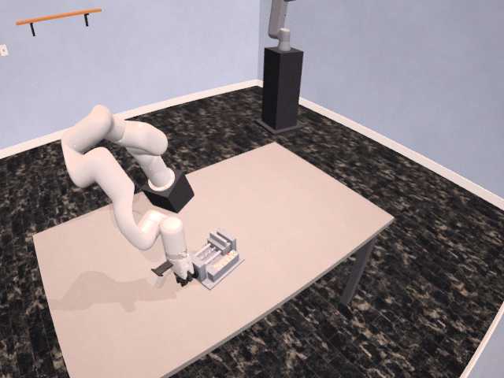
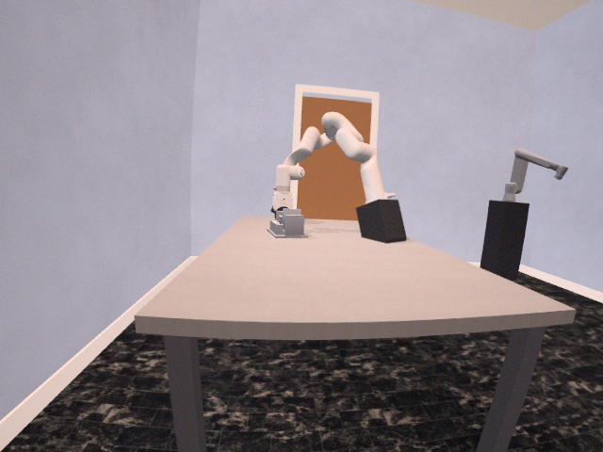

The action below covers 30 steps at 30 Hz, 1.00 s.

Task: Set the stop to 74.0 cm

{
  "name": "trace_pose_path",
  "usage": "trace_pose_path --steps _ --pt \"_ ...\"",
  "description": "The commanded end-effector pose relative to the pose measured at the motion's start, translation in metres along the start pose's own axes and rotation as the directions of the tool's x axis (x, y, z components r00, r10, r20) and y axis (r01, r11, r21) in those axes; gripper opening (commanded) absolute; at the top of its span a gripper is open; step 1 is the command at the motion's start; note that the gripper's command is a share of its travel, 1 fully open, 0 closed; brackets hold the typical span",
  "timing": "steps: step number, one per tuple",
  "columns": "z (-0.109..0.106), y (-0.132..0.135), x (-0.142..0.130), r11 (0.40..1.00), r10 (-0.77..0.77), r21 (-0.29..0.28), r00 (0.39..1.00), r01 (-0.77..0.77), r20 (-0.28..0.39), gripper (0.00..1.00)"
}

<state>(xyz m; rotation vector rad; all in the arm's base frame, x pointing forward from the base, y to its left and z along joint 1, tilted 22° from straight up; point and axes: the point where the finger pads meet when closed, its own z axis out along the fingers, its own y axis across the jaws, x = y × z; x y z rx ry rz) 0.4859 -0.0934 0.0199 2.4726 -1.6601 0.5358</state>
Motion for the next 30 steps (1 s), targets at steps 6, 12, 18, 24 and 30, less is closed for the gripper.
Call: trace_pose_path --steps 6,12,18,24,30 --pt "-0.008 -0.022 0.000 1.000 -0.001 0.004 1.000 0.001 -0.001 0.06" --pt "-0.022 -0.032 0.000 1.000 -0.001 0.004 1.000 0.001 -0.001 0.06" --pt "-0.037 -0.034 0.000 1.000 -0.001 0.004 1.000 0.001 -0.001 0.06" --pt "-0.047 -0.031 0.000 1.000 -0.001 0.004 1.000 0.001 -0.001 0.06" --pt "-0.057 -0.023 0.000 1.000 -0.001 0.004 1.000 0.001 -0.001 0.06"
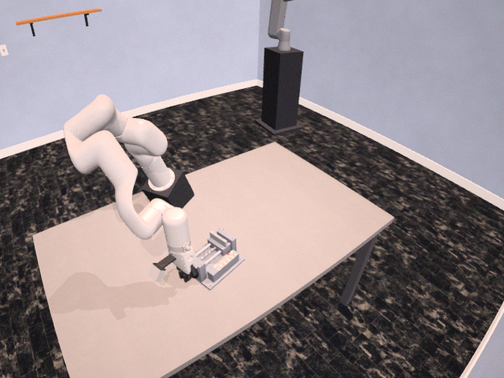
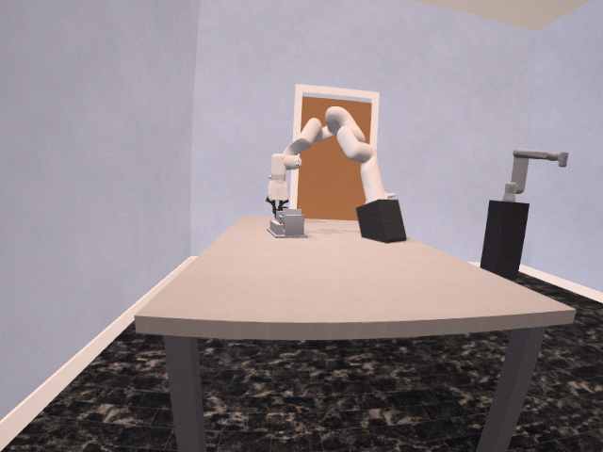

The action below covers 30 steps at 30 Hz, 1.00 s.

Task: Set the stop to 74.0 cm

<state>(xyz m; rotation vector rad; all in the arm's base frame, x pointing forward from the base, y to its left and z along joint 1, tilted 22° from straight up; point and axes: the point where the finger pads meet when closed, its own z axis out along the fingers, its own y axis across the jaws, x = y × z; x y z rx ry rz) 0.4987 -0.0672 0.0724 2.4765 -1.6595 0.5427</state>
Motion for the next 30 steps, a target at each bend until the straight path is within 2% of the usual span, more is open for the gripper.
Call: trace_pose_path --steps 1,15,21,30 --pt "-0.004 0.005 0.000 1.000 0.000 -0.002 1.000 0.000 0.000 0.06" --pt "-0.011 0.033 0.000 1.000 0.000 -0.002 1.000 0.000 0.000 0.06" --pt "-0.002 0.048 0.000 1.000 0.000 -0.002 1.000 0.000 0.000 0.06" --pt "0.007 0.055 0.000 1.000 0.000 -0.002 1.000 0.000 0.000 0.06"
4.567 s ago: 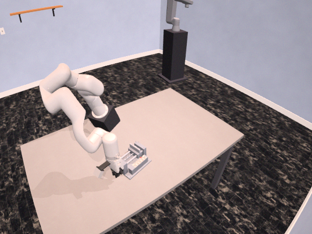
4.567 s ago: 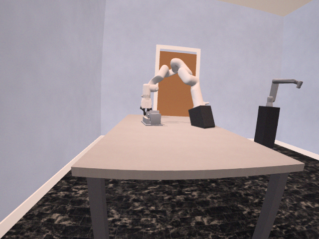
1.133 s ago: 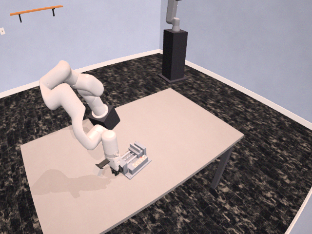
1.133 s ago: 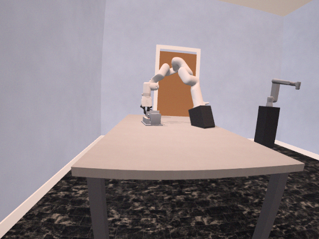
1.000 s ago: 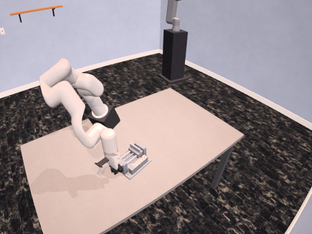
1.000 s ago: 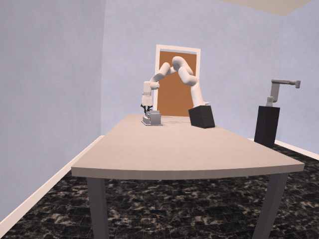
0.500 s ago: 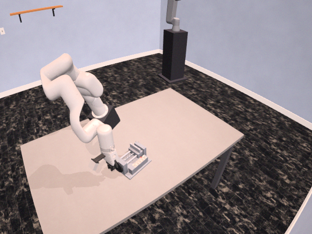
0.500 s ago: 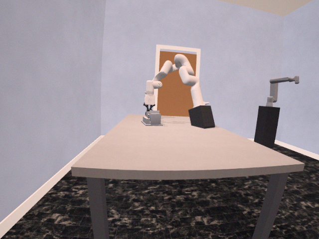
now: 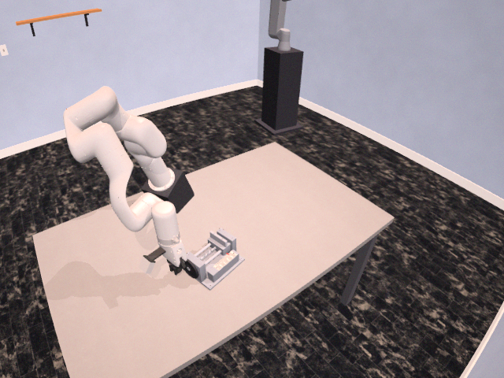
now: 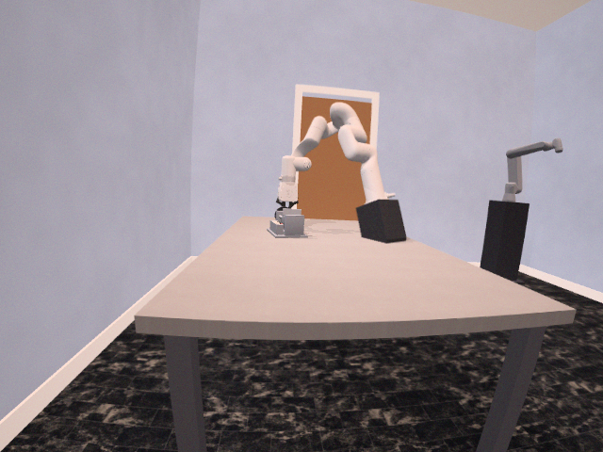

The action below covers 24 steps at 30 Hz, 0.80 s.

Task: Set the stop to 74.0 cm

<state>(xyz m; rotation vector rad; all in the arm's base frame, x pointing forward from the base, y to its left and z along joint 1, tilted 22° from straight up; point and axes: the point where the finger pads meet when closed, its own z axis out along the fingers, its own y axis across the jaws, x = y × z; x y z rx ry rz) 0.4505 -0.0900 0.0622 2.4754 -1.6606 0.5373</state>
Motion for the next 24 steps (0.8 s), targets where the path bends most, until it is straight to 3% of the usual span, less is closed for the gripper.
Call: trace_pose_path --steps 1,24 --pt "0.004 0.001 0.000 1.000 0.000 0.001 1.000 0.000 -0.002 0.06" --pt "0.036 -0.003 0.000 1.000 0.000 0.001 1.000 0.000 -0.002 0.06"
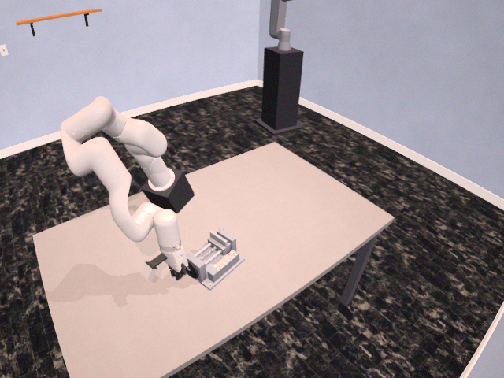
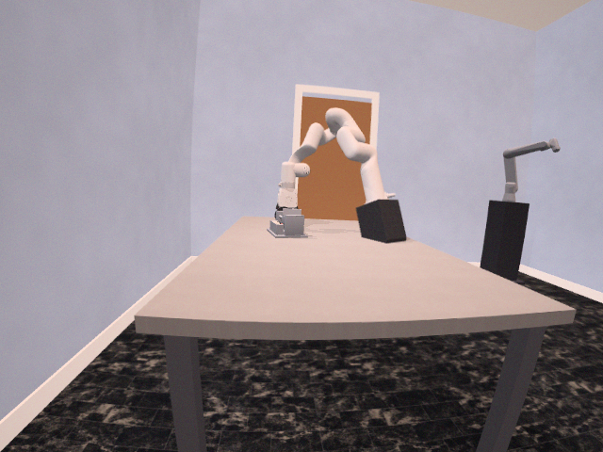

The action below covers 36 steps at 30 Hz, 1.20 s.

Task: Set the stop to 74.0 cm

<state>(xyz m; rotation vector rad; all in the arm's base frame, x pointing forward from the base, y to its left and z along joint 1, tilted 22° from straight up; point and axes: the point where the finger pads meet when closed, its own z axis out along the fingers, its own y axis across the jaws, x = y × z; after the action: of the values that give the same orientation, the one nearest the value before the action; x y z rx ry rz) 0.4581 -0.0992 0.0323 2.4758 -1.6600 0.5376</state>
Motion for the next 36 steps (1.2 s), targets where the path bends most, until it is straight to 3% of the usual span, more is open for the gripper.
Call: trace_pose_path --steps 1,17,36 --pt "0.005 -0.004 0.000 1.000 0.000 0.001 1.000 0.000 -0.002 0.06" --pt "0.015 -0.036 0.000 1.000 0.000 0.001 1.000 0.000 -0.002 0.06" --pt "-0.017 -0.061 0.000 1.000 0.000 0.001 1.000 0.000 -0.002 0.06"
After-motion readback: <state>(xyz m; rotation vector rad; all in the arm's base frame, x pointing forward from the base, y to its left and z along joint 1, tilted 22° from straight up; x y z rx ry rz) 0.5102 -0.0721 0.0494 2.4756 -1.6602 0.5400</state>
